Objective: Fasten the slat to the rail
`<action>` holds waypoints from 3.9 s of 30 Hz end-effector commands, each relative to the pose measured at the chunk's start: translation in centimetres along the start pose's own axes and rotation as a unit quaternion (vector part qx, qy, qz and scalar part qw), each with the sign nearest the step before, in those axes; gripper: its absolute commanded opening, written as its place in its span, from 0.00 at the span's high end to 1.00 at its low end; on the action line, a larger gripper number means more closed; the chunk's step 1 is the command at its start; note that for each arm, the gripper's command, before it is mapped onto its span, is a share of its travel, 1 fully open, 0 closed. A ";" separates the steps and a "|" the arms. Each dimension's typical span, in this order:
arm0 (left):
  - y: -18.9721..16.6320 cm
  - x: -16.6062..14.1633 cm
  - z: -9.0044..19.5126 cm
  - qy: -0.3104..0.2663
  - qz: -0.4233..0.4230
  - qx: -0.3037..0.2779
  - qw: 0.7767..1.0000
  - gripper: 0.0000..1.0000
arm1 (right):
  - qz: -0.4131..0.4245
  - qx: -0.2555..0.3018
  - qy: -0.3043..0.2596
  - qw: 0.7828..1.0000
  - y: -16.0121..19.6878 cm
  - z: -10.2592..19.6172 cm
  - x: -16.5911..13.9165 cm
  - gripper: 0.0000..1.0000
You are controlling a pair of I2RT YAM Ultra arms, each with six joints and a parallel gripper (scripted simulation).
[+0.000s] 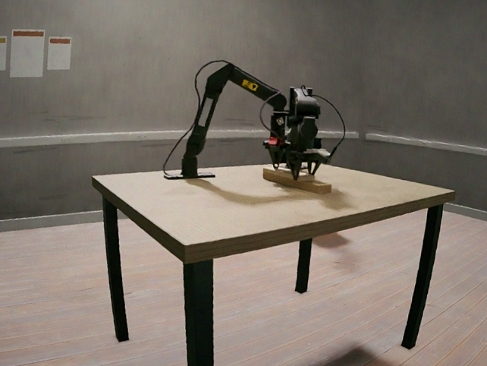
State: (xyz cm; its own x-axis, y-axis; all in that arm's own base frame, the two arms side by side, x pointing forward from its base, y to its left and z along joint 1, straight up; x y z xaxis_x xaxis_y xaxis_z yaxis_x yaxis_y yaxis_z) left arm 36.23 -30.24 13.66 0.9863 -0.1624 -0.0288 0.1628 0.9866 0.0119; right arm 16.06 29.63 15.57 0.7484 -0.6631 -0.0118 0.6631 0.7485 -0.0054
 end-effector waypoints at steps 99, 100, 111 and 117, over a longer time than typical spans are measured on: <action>0.0 0.0 0.6 -0.007 0.000 -0.004 1.000 0.28 | 0.911 -0.001 -0.009 0.412 0.1 0.8 -0.1 0.66; 0.0 0.0 0.6 -0.007 0.000 -0.004 1.000 0.28 | 0.920 -0.002 -0.009 0.391 0.1 0.8 -0.1 0.66; 0.0 0.0 0.6 -0.007 0.000 -0.004 1.000 0.28 | 0.986 -0.005 -0.009 0.165 0.0 0.9 -0.1 0.66; 0.0 0.0 0.6 -0.007 0.000 -0.004 1.000 0.28 | 0.996 -0.004 -0.009 0.086 0.1 0.9 -0.1 0.66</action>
State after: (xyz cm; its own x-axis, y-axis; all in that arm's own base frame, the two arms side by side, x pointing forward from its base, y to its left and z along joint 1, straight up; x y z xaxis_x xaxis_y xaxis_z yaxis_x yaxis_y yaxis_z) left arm 36.23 -30.24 13.66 0.9863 -0.1624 -0.0288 0.1628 0.9866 0.0119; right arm 16.09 29.62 15.53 -0.5033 0.8640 -0.0129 -0.8640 -0.5034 -0.0031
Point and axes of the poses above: on each arm, the point where the finger pads meet when closed, its own z axis back along the fingers, its own y axis across the jaws, x = y × z, the point moved 10 cm from there along z, back along the fingers, and after that the axes turned 3 degrees about -z, right-handed, at the moved point
